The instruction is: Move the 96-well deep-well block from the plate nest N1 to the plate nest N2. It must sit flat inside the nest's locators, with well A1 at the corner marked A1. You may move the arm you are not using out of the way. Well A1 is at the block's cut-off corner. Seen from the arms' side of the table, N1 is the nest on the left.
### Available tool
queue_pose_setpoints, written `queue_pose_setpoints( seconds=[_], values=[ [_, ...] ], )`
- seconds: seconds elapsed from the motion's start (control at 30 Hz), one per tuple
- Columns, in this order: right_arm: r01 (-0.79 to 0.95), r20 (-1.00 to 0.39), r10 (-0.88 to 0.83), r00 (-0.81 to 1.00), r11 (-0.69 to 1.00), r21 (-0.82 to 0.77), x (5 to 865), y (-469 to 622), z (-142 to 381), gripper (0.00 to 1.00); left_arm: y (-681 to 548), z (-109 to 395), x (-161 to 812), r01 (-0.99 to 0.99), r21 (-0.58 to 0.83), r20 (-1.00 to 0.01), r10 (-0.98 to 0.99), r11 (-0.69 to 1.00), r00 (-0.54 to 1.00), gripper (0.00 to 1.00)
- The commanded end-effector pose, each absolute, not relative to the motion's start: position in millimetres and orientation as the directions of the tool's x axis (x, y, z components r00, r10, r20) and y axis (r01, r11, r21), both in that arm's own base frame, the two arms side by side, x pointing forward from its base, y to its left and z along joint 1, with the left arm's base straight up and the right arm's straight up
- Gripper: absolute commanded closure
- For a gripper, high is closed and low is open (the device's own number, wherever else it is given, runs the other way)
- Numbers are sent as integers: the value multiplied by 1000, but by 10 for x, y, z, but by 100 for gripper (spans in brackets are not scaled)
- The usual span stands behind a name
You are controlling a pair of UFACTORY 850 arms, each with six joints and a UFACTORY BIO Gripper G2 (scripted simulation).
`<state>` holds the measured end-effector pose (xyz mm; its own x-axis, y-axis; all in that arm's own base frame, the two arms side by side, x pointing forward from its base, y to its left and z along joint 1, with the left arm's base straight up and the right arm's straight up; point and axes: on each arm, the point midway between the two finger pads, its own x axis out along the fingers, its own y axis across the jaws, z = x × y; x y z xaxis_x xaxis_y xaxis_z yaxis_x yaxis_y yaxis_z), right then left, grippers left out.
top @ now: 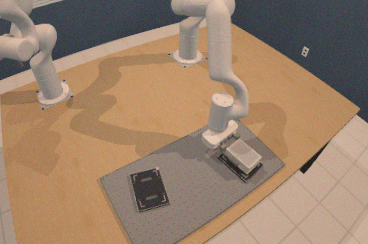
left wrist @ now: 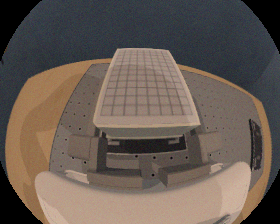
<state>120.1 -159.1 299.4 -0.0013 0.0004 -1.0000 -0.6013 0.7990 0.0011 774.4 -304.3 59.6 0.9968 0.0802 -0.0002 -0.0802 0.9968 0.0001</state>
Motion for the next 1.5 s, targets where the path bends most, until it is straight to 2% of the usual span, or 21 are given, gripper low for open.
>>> queue_pose_setpoints(
  seconds=[0.0, 1.47],
  values=[
    [-601, -1000, 0, 0, 799, 0, 1205, -1593, 2998, 0, -3047, 637, 7752, -80, -1, 2, 80, 997, 997, 100],
    [-601, -1000, 0, 0, 799, 0, 1205, -1593, 2998, 0, -3047, 1170, 7752, -80, -1, 2, 80, 997, 997, 100]
  ],
)
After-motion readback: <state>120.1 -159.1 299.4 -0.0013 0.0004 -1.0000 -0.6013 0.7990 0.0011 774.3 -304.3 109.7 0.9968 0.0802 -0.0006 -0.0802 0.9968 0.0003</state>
